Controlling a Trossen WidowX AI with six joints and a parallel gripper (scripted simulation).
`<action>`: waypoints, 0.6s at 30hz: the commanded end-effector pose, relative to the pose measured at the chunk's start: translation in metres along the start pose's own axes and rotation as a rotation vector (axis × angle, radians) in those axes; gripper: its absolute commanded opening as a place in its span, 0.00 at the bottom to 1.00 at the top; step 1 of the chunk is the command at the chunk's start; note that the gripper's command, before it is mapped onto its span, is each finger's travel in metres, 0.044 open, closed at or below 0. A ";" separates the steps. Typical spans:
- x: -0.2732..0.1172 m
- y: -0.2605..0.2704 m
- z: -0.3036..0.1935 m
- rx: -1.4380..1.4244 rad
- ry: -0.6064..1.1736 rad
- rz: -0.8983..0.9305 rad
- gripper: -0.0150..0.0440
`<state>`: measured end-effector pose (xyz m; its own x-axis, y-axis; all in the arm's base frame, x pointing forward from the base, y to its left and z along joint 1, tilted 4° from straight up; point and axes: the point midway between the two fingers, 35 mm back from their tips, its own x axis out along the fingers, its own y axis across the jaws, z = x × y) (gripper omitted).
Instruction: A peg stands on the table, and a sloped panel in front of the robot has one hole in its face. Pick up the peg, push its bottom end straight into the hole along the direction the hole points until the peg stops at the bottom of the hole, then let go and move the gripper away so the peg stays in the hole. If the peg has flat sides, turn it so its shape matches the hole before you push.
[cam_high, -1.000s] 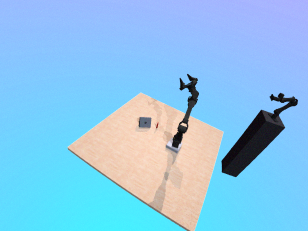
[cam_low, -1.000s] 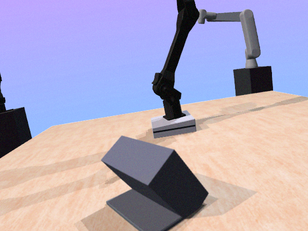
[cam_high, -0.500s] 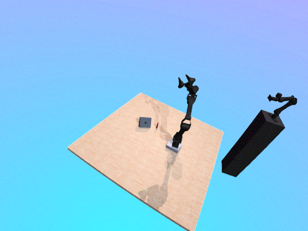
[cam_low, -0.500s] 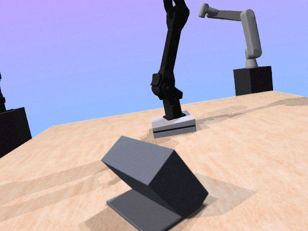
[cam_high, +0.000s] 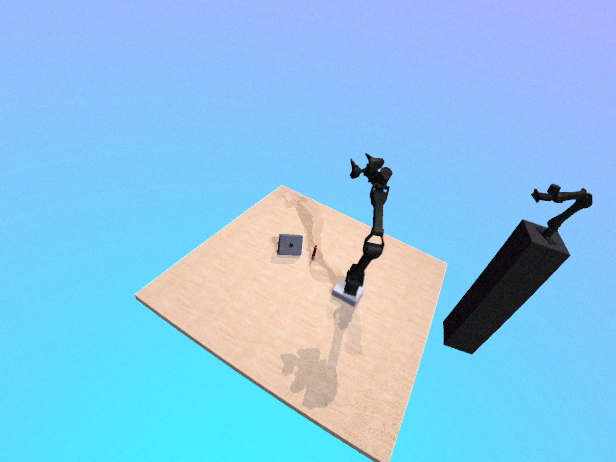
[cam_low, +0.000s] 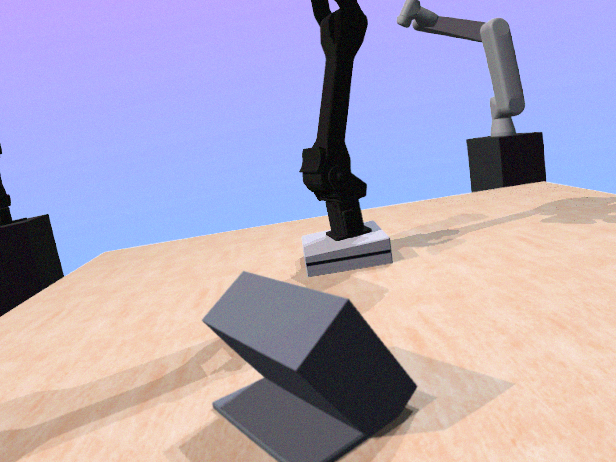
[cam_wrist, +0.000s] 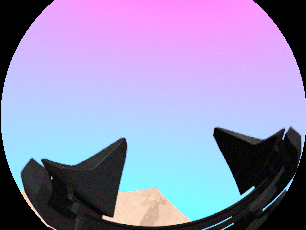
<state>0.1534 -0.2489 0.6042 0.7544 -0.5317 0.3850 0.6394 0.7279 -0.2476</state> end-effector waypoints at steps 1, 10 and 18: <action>0.009 -0.002 -0.026 -0.030 0.062 -0.006 1.00; 0.026 0.003 -0.087 -0.116 0.222 0.016 1.00; 0.036 0.016 -0.142 -0.209 0.372 0.075 1.00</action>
<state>0.2044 -0.3120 0.5043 0.7773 -0.6245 0.0753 0.5935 0.6884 -0.4171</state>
